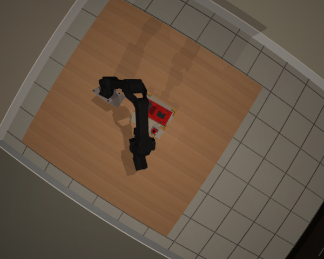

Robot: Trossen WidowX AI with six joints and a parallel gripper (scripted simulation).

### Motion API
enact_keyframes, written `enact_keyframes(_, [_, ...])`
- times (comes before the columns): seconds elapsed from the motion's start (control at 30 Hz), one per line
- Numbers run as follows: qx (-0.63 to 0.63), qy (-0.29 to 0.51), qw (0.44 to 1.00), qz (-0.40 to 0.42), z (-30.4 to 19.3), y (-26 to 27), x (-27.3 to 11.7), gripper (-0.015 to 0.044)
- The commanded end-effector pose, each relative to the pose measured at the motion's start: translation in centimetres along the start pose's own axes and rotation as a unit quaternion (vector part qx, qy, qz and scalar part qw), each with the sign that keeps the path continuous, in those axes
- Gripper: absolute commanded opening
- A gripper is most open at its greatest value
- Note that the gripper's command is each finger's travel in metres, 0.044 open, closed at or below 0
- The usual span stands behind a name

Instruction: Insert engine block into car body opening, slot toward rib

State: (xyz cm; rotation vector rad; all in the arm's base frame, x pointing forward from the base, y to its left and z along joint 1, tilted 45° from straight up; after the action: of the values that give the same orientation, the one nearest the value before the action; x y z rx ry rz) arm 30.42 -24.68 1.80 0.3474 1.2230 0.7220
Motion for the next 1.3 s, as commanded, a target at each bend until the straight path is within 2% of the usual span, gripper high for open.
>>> enact_keyframes(0.0, [0.013, 0.0, 1.0, -0.003, 1.0, 1.2, 0.2, 0.0])
enact_keyframes(1.27, [0.15, -0.002, 0.989, -0.009, 7.0, 11.5, 4.1, 0.0])
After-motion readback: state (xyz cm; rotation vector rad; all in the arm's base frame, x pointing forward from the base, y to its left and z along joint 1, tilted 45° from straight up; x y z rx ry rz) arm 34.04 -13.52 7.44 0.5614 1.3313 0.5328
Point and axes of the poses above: the point midway between the two fingers, 35 mm back from their tips, its own x axis out along the fingers, its own y axis across the jaws, z = x × y, the point moved 10 cm from there along -x, back along the fingers, and after that the axes turned 8 degrees about x, right-handed, at the moved point
